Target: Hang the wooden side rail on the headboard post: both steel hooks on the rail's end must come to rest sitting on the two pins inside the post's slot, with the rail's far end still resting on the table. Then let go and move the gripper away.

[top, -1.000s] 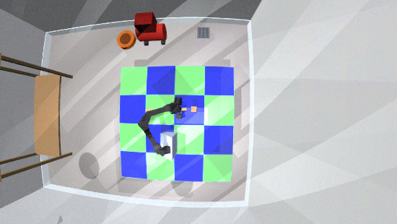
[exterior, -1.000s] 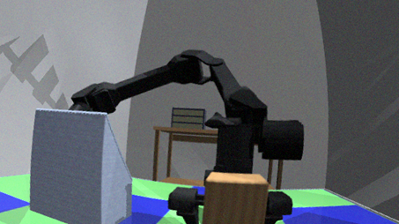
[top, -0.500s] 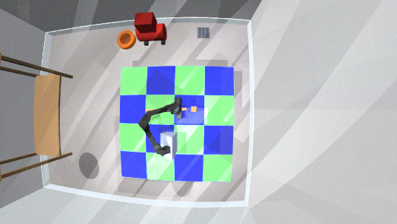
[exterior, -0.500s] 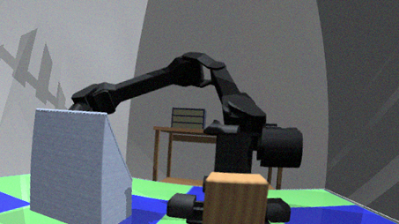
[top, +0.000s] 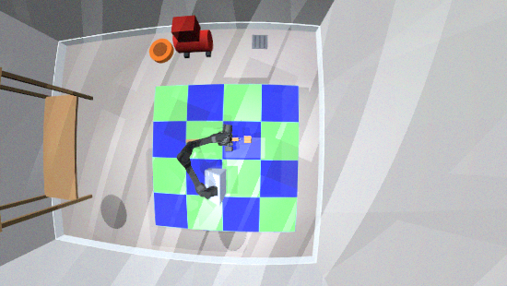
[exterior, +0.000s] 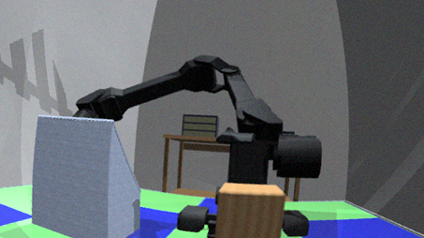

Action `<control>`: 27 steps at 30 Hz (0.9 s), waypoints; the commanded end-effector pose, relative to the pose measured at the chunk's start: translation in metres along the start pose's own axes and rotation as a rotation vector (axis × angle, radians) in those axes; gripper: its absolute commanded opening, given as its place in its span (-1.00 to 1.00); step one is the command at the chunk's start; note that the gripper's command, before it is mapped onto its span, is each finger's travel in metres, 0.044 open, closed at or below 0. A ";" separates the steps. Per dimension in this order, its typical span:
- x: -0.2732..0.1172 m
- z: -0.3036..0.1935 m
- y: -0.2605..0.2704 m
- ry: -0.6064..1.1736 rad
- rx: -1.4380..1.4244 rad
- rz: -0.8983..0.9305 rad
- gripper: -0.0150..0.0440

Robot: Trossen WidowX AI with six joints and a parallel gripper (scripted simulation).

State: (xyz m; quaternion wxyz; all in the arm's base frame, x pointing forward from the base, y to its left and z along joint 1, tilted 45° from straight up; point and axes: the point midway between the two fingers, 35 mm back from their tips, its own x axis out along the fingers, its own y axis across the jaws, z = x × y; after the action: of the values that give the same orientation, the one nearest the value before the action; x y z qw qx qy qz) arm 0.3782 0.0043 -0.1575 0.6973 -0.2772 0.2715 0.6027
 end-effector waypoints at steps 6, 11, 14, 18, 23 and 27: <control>0.000 0.000 0.001 -0.005 0.005 -0.002 -0.49; 0.000 0.001 0.003 -0.005 0.005 -0.002 -0.49; 0.000 0.001 0.005 -0.005 0.005 -0.002 -0.49; 0.000 0.000 0.002 0.001 0.002 -0.004 -0.49; 0.000 0.000 0.002 0.001 0.002 -0.004 -0.49; 0.000 0.000 0.002 -0.003 0.004 -0.003 -0.49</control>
State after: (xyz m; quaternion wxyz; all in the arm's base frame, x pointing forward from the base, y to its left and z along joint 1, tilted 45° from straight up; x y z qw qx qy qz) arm 0.3762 0.0047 -0.1576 0.6987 -0.2768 0.2721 0.6009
